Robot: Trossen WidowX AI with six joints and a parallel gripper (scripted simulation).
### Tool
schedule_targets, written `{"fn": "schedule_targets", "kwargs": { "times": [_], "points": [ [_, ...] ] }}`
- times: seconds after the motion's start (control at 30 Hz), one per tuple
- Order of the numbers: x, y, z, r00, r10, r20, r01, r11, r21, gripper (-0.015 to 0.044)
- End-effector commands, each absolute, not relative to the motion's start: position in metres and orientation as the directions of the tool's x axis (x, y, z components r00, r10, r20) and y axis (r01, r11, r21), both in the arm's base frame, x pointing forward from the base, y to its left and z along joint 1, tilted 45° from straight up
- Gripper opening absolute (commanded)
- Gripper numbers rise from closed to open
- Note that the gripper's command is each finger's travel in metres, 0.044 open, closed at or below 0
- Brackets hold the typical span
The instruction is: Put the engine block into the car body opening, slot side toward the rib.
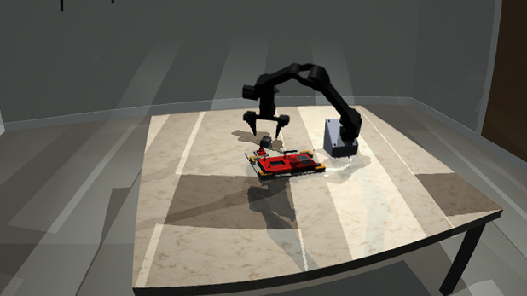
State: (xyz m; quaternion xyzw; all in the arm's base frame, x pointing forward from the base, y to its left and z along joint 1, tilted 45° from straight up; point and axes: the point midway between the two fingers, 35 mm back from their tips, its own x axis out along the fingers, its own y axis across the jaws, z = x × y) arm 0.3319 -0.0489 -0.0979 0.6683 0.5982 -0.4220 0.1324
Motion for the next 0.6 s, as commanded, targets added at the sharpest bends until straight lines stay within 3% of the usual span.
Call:
{"fn": "schedule_targets", "kwargs": {
  "times": [0.0, 0.27, 0.57],
  "points": [
    [0.3307, -0.0437, -0.1023, -0.071, 0.692, -0.718, 0.909, -0.252, -0.333, 0.0440],
    [0.3297, -0.0364, -0.1095, -0.071, 0.692, -0.718, 0.909, -0.251, -0.333, 0.0440],
    [0.3297, -0.0364, -0.1095, -0.071, 0.692, -0.718, 0.909, -0.251, -0.333, 0.0204]
  ]
}}
